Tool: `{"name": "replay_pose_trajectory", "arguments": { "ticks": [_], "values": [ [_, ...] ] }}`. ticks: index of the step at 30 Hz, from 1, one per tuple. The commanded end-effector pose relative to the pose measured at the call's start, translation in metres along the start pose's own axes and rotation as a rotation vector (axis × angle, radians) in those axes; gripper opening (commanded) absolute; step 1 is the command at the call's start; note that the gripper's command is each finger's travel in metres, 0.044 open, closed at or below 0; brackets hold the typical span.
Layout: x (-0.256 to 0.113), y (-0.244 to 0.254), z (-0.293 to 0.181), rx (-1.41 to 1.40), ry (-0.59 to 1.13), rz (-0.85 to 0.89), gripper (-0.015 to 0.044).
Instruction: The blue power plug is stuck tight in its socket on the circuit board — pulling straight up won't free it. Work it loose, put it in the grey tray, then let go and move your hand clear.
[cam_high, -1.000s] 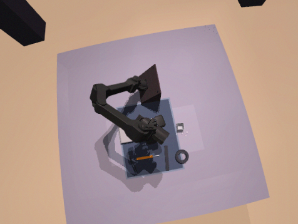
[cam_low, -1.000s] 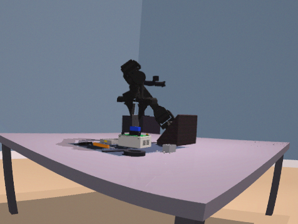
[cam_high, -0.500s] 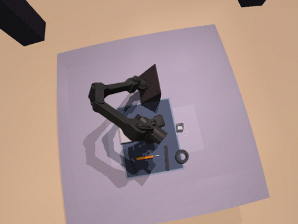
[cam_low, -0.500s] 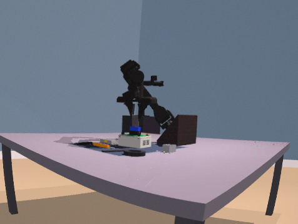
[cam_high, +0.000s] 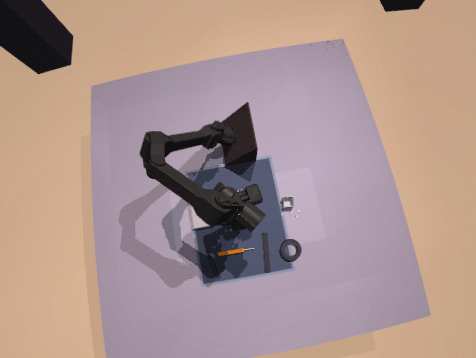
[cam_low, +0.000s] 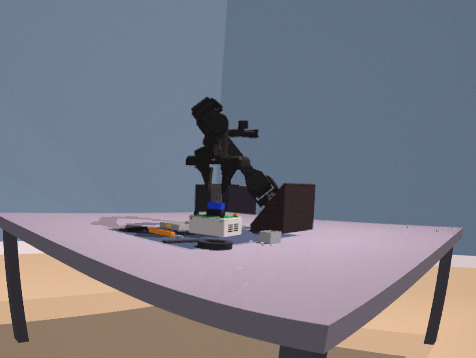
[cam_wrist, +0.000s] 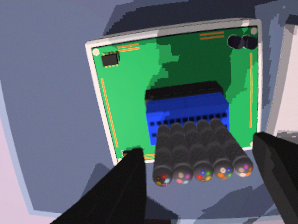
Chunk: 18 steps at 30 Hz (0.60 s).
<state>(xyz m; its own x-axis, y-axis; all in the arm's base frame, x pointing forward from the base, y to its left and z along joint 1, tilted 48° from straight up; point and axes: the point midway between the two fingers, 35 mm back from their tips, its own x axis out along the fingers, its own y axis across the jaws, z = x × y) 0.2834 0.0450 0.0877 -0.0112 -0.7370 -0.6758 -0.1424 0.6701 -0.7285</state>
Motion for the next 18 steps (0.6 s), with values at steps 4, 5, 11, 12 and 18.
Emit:
{"name": "replay_pose_trajectory", "arguments": {
  "ticks": [4, 5, 11, 12, 18],
  "values": [
    [0.007, 0.000, 0.000, -0.005, -0.002, -0.002, 0.0249],
    [0.009, 0.000, 0.000, -0.005, -0.002, -0.002, 0.0249],
    [0.018, 0.000, 0.000, -0.004, -0.002, -0.003, 0.0249],
    [0.018, 0.000, 0.000, -0.004, -0.002, -0.003, 0.0249],
    [0.018, 0.000, 0.000, -0.004, -0.002, -0.003, 0.0197]
  ]
}}
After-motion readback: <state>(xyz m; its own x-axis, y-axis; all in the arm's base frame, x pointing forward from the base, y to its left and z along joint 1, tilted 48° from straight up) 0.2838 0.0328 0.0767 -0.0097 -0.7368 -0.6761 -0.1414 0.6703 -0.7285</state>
